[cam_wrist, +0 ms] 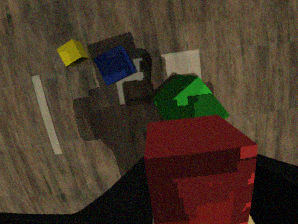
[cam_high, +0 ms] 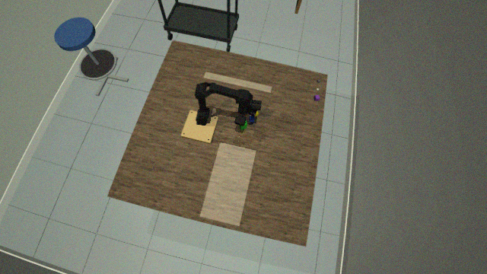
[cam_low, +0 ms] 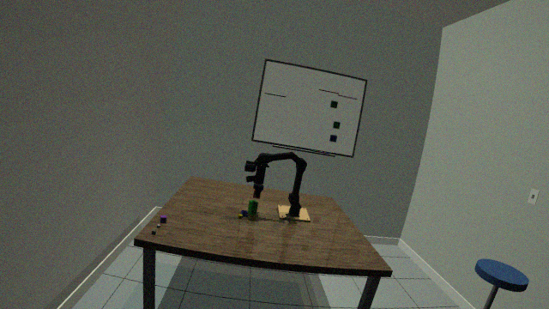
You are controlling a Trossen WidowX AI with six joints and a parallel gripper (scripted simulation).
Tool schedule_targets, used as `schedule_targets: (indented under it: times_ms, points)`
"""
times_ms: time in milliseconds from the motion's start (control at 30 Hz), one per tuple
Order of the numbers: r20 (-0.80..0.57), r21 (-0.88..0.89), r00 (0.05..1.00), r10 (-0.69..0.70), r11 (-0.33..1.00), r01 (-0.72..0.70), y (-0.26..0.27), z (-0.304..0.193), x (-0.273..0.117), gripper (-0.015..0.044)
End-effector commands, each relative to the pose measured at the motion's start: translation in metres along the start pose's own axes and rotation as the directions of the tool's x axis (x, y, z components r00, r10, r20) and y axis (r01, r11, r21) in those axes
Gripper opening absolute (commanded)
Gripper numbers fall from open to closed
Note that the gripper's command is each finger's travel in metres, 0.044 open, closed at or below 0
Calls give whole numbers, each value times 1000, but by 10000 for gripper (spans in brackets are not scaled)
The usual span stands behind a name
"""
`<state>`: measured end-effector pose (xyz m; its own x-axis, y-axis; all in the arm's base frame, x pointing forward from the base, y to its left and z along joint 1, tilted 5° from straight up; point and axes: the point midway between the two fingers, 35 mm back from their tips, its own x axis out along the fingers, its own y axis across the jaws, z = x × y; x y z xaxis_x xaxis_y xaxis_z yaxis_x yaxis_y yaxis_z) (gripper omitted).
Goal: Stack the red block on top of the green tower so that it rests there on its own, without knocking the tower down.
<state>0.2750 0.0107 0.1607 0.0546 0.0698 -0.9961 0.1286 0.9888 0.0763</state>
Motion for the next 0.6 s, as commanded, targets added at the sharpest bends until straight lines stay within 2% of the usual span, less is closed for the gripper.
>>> schedule_targets:
  times_ms: [0, 300, 567]
  points:
    - [3, -4, 1000, 3, 1000, -3, -14, 12, 1, 0]
    - [3, -4, 1000, 3, 1000, -3, -16, 14, 9, 0]
    - [3, -4, 1000, 3, 1000, -3, -16, 13, 35, 0]
